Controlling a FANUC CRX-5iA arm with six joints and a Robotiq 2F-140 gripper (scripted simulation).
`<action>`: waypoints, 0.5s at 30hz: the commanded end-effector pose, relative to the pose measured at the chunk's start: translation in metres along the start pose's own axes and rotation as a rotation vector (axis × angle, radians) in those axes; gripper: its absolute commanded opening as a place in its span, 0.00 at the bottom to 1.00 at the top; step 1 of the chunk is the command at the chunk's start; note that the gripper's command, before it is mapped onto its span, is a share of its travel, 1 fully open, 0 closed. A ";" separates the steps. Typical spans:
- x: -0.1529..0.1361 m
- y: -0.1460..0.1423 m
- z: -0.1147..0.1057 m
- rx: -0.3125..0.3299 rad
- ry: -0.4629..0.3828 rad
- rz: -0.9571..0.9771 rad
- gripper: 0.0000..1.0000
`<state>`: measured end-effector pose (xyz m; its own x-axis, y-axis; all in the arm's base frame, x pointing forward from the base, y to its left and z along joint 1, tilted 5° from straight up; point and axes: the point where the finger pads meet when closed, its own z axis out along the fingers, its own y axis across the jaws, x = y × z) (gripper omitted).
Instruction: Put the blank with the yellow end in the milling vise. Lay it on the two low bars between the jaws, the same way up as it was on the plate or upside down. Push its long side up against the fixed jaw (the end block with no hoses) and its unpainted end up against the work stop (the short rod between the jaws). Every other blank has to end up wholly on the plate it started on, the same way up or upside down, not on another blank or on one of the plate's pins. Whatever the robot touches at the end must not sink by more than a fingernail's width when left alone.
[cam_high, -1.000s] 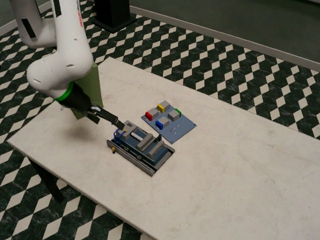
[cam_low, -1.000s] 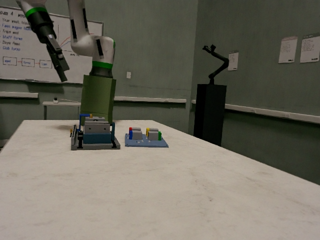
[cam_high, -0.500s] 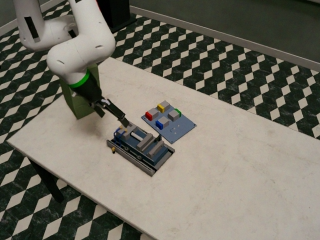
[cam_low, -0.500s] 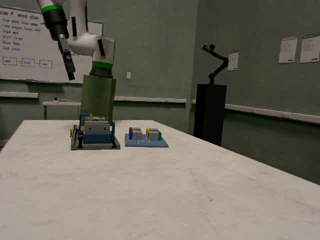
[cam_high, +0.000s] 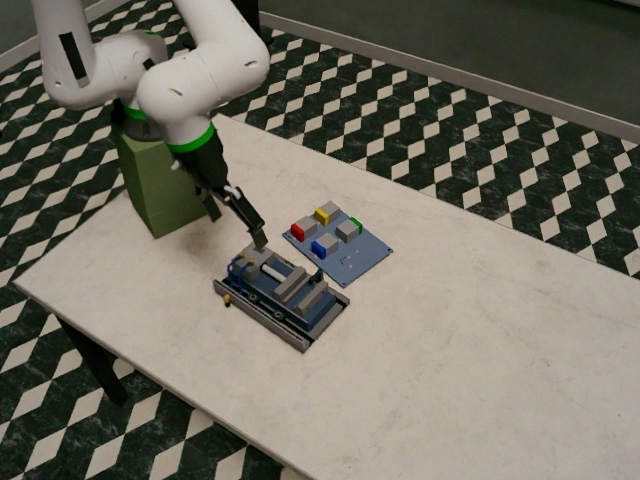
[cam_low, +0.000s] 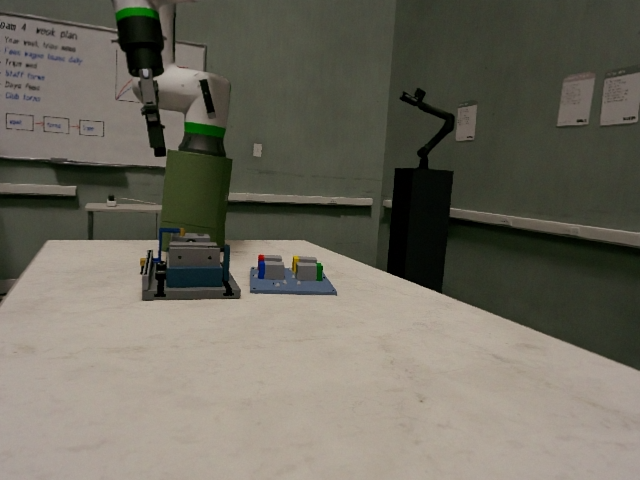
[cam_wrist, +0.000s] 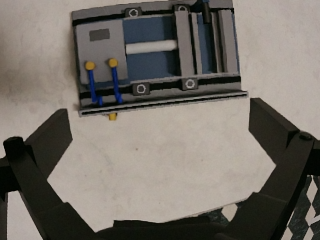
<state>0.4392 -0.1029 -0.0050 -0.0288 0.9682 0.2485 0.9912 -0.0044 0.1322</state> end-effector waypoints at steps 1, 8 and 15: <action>0.004 0.000 0.000 0.011 -0.023 0.015 1.00; 0.022 0.000 0.002 0.055 -0.100 0.075 1.00; 0.034 -0.001 0.003 0.087 -0.156 0.118 1.00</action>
<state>0.4381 -0.0730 -0.0002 0.0840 0.9879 0.1300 0.9951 -0.0900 0.0409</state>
